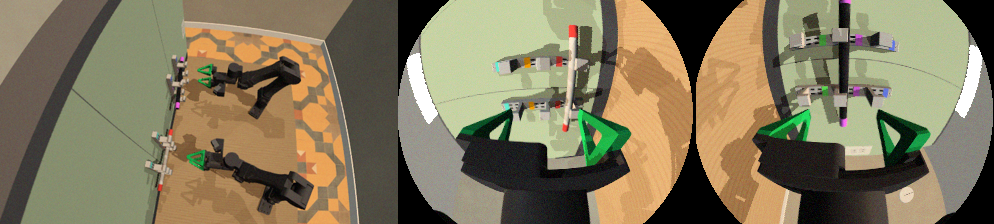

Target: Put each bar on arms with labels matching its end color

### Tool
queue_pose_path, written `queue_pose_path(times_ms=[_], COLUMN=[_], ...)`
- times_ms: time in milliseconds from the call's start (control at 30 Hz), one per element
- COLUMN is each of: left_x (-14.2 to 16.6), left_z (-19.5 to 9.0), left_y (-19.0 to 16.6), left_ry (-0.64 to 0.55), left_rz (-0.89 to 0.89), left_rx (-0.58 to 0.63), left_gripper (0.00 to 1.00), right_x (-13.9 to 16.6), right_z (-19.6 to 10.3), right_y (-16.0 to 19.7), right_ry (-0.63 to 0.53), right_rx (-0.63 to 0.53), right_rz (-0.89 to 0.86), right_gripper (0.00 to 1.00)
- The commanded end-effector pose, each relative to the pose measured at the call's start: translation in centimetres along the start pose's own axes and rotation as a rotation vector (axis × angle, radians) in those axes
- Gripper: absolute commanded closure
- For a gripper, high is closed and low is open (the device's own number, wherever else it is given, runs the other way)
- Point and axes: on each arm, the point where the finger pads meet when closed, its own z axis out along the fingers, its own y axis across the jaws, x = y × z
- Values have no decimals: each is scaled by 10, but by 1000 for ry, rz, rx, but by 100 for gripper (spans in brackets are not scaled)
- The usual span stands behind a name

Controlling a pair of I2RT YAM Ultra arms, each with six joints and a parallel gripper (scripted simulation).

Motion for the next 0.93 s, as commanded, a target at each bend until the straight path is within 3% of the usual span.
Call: queue_pose_path(times_ms=[0, 900], left_x=[5, 5], left_z=[-3, -3], left_y=[15, 15], left_ry=[1, 1], left_rz=[-28, -28], left_rx=[-40, -40], left_gripper=[0, 0], right_x=[-5, -49], right_z=[-6, -20], right_y=[-6, -8], right_ry=[13, 13], right_rx=[11, 11], right_rz=[6, 6], right_gripper=[0, 0])
